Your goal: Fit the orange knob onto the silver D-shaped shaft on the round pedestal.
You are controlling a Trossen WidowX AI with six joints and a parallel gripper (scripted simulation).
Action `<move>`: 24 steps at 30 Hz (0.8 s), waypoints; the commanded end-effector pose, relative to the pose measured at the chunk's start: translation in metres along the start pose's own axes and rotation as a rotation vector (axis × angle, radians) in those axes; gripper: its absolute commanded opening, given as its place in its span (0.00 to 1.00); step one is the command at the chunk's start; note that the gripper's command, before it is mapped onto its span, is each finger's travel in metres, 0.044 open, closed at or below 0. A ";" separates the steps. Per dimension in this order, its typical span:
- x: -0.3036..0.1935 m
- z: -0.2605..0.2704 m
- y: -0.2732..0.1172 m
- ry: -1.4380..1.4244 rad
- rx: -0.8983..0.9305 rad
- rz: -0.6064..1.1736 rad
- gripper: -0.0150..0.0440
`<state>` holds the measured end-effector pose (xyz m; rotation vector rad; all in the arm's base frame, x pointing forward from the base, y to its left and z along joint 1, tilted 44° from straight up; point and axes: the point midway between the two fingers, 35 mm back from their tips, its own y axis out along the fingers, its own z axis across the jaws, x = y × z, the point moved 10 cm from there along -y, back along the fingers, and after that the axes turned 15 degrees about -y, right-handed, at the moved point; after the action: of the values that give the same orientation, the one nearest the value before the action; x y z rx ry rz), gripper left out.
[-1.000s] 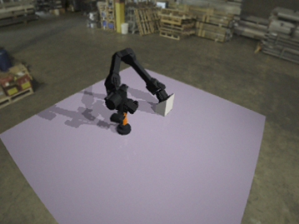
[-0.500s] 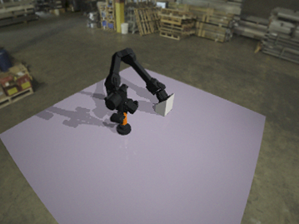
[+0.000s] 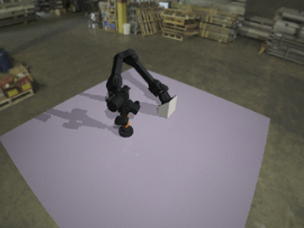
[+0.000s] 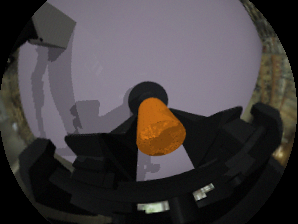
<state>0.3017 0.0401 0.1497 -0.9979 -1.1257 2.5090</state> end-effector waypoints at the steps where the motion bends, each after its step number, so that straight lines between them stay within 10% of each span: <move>1: 0.001 0.000 0.000 -0.011 -0.002 0.002 0.25; 24: 0.000 0.000 -0.001 -0.011 -0.002 0.002 0.25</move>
<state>0.3009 0.0383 0.1483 -0.9846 -1.1309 2.5178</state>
